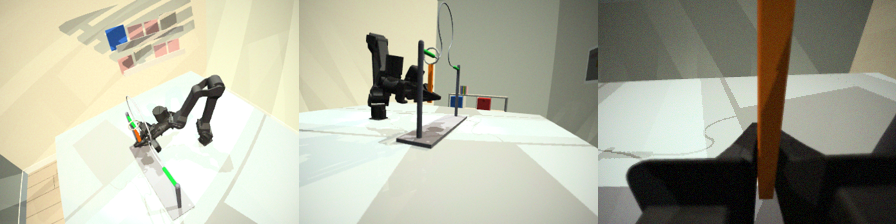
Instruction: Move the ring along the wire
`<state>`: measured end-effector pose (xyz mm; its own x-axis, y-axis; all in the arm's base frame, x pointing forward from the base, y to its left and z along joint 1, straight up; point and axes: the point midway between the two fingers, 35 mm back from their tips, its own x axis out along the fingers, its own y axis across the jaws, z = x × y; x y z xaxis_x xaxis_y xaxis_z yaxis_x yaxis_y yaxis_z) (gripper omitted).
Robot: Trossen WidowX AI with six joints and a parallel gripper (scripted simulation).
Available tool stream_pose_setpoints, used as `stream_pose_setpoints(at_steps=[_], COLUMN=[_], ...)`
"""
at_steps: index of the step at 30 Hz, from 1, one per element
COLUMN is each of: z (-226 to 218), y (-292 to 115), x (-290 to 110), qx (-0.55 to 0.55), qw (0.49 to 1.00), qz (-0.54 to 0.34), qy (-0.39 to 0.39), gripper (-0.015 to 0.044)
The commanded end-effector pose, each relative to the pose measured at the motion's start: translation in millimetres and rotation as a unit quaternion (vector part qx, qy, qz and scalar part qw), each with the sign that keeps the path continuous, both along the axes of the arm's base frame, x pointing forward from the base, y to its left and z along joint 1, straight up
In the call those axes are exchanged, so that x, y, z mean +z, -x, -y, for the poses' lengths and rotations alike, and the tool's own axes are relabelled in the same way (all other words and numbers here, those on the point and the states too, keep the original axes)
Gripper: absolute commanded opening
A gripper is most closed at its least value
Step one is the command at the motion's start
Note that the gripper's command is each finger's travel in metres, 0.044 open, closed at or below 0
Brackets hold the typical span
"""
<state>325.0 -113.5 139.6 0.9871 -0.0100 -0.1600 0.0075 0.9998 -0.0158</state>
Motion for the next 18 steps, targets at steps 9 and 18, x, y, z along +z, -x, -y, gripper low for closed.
stream_pose_setpoints(at_steps=[9,18], z=[0.6,-8.4], y=[-1.0,-1.3], x=[1.9,1.9], qx=[-0.002,-0.002], qw=[1.000,1.000], qz=[0.002,0.001], qy=[-0.001,-0.002], gripper=[-0.0150,-0.0150])
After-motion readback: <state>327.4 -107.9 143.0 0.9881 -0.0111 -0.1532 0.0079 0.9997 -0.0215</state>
